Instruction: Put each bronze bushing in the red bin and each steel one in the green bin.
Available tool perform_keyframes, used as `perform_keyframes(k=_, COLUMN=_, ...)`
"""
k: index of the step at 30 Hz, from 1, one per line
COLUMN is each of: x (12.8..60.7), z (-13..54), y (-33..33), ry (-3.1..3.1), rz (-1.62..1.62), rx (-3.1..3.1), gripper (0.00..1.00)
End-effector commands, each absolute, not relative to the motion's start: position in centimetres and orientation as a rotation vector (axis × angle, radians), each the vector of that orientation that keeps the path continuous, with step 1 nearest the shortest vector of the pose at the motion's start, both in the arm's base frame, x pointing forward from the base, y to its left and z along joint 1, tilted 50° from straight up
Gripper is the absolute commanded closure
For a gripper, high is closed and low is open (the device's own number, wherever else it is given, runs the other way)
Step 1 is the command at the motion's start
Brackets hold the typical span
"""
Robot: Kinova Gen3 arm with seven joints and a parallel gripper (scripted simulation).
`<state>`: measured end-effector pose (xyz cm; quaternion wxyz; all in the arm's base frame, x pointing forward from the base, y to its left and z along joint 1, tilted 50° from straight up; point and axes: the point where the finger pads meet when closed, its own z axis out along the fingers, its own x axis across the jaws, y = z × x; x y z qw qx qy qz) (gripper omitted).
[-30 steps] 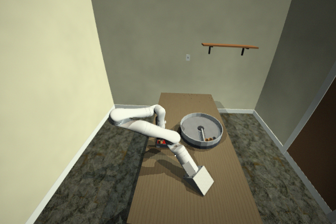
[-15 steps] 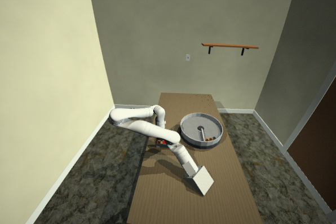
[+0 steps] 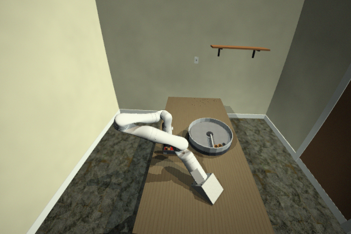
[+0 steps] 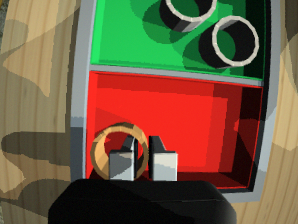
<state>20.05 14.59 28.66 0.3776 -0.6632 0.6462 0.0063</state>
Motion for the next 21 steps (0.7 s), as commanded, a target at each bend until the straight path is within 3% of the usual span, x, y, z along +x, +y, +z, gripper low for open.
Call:
perform_keyframes(k=1, x=20.18, z=28.5, y=14.67, ry=1.641, rz=0.011, rx=-1.68, gripper=1.0)
perform_keyframes(k=21, x=20.74, z=27.91, y=15.22, ry=1.623, rz=0.003, rx=-1.658, gripper=1.0)
